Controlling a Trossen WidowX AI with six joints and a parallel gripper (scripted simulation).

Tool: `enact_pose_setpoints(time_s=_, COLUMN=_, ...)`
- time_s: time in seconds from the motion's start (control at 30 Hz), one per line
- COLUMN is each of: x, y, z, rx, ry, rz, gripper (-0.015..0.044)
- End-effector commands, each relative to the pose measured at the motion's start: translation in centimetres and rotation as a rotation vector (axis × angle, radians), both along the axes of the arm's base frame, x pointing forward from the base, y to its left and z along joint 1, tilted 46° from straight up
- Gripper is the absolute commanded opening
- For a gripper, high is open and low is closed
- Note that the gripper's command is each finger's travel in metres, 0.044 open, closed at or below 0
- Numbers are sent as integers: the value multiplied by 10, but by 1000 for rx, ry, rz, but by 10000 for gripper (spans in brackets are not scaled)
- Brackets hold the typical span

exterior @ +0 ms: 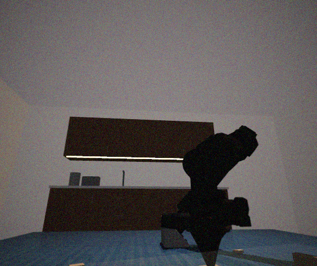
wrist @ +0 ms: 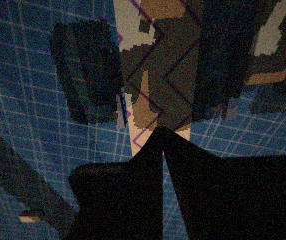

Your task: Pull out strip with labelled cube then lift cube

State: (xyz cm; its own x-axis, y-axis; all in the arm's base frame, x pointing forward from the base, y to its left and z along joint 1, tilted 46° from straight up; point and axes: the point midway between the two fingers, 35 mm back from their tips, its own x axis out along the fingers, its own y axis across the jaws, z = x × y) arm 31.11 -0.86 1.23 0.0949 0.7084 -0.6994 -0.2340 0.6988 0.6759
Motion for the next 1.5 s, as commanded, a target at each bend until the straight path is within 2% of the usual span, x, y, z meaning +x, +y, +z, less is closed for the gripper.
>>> enact_pose_setpoints(time_s=0.0, x=-12, y=1, z=-5, rx=-4, ry=18, rz=10, gripper=0)
enact_pose_setpoints(time_s=1.47, x=-76, y=-7, z=-22, rx=-5, ry=21, rz=10, gripper=0)
